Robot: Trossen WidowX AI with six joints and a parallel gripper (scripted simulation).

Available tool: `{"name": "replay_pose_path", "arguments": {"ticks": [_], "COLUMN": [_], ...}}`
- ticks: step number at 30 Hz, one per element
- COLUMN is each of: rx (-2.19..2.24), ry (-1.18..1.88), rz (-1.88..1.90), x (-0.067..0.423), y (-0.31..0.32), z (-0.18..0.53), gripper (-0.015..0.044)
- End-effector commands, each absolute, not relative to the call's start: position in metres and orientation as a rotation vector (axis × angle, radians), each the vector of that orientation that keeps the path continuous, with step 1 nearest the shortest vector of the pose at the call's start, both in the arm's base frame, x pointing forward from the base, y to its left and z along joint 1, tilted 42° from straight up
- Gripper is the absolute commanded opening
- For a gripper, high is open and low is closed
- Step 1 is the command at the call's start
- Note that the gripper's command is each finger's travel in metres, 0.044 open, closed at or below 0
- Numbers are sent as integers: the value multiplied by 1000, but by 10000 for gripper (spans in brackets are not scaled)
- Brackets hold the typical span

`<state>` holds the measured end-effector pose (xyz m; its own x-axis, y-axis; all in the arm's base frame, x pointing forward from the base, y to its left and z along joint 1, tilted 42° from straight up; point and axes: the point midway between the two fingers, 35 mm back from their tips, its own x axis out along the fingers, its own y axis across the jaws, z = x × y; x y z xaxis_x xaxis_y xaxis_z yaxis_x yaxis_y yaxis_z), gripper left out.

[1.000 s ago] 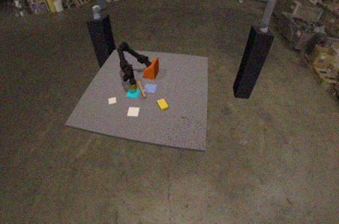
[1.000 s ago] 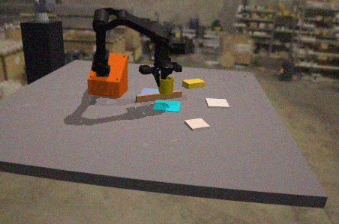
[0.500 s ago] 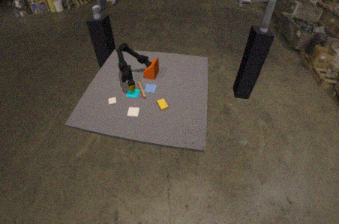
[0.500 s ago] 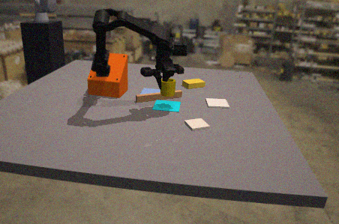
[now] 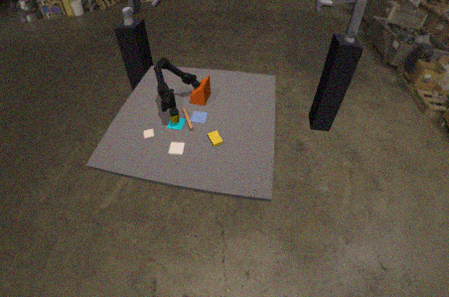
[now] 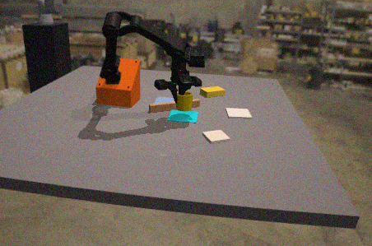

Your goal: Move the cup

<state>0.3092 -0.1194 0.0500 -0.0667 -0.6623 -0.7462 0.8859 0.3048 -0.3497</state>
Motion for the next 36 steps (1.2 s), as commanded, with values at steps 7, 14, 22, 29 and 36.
{"name": "replay_pose_path", "arguments": {"ticks": [7, 14, 22, 29, 36], "rx": [268, 268, 277, 277, 277], "ry": [1018, 1018, 1013, 1013, 1013], "rz": [-1301, -1302, -1300, -1300, -1300], "x": [306, 305, 306, 306, 306], "y": [-131, -136, -135, -135, -135], "z": [35, 30, 33, 33, 33], "gripper": [0, 0, 0, 0, 147]}}
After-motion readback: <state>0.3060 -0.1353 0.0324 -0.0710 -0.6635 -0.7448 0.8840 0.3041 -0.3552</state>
